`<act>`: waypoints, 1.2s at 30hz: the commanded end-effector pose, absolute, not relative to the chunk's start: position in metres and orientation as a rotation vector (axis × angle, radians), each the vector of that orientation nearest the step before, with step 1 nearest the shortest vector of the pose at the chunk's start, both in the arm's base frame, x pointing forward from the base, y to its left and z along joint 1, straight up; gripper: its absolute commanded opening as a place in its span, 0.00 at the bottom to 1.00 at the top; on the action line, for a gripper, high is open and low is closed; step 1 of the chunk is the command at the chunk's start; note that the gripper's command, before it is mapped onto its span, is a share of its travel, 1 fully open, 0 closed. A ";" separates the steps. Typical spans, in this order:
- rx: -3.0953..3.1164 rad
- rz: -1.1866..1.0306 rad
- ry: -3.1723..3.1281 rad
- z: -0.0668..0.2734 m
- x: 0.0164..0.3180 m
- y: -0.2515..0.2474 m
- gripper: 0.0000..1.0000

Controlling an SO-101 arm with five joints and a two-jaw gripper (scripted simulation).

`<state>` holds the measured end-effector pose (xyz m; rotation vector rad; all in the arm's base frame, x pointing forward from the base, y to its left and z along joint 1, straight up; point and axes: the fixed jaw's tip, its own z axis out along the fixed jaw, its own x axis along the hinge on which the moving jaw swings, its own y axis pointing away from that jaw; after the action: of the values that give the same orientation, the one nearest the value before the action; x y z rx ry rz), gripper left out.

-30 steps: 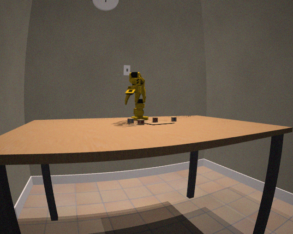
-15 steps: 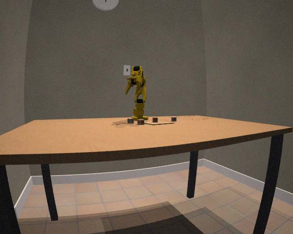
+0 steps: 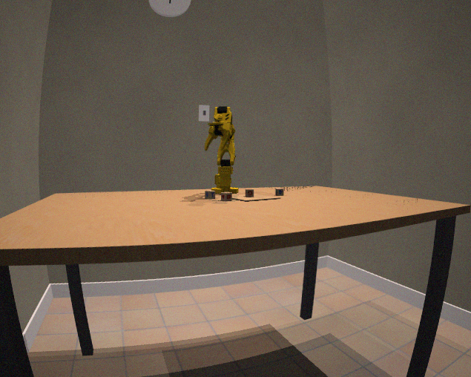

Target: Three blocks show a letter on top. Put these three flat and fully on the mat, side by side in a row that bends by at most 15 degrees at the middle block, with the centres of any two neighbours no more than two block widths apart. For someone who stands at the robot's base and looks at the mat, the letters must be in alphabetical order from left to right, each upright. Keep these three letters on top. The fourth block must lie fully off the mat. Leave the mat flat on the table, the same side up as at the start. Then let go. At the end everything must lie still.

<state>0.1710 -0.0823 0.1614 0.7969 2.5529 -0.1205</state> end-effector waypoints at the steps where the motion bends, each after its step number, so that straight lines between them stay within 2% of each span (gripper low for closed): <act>1: 0.724 -0.081 2.520 0.166 0.180 -0.067 0.32; 6: 0.594 0.028 2.560 0.158 0.193 -0.029 0.32; 8: 0.594 0.028 2.560 0.158 0.193 -0.029 0.32; 18: 0.383 0.196 2.627 0.143 0.195 0.036 0.32; 29: 0.368 0.205 2.642 0.141 0.195 0.041 0.32; 36: 0.384 0.160 2.759 0.120 0.196 0.042 0.32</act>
<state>0.1925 0.0401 0.1210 0.3841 2.7533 0.1587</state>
